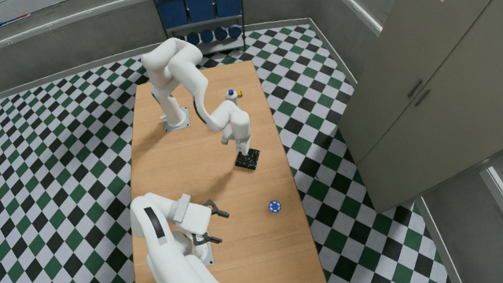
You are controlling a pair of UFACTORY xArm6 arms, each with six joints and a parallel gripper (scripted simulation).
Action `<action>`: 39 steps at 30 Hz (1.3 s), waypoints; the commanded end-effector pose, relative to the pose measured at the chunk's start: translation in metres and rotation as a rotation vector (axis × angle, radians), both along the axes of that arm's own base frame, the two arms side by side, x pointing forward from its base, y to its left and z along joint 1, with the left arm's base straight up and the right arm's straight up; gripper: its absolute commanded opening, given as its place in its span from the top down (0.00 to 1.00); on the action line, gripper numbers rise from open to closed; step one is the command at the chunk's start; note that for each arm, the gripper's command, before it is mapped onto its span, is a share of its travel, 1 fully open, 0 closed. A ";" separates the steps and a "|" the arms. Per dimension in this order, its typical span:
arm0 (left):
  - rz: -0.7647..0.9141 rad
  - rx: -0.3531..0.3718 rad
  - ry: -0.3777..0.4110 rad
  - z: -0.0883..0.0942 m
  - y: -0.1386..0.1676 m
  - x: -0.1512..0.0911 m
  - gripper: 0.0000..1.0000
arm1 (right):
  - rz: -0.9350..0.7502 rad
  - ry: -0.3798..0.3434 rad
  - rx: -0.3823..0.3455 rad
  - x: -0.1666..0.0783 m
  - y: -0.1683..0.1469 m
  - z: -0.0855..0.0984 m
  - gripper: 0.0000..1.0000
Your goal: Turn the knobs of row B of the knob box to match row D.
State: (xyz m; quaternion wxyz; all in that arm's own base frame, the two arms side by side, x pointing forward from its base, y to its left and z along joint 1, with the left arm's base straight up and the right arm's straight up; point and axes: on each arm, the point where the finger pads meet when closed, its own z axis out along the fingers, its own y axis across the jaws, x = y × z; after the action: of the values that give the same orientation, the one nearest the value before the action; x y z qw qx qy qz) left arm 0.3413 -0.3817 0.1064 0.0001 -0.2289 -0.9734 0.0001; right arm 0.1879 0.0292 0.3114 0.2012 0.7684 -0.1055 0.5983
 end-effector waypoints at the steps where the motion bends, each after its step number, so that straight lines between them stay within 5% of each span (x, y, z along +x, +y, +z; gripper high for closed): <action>1: 0.000 -0.004 -0.003 0.002 -0.001 0.001 0.79 | 0.000 0.001 0.002 0.000 0.000 0.001 0.00; 39: 0.000 -0.003 -0.003 -0.008 -0.001 0.001 0.79 | 0.000 0.001 0.002 0.000 0.000 0.001 0.00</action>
State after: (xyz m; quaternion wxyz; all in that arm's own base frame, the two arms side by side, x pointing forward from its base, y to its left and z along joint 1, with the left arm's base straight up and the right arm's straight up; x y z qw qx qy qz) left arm 0.3413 -0.3818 0.1001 0.0000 -0.2288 -0.9735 0.0000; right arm 0.1879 0.0292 0.3114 0.2012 0.7684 -0.1055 0.5983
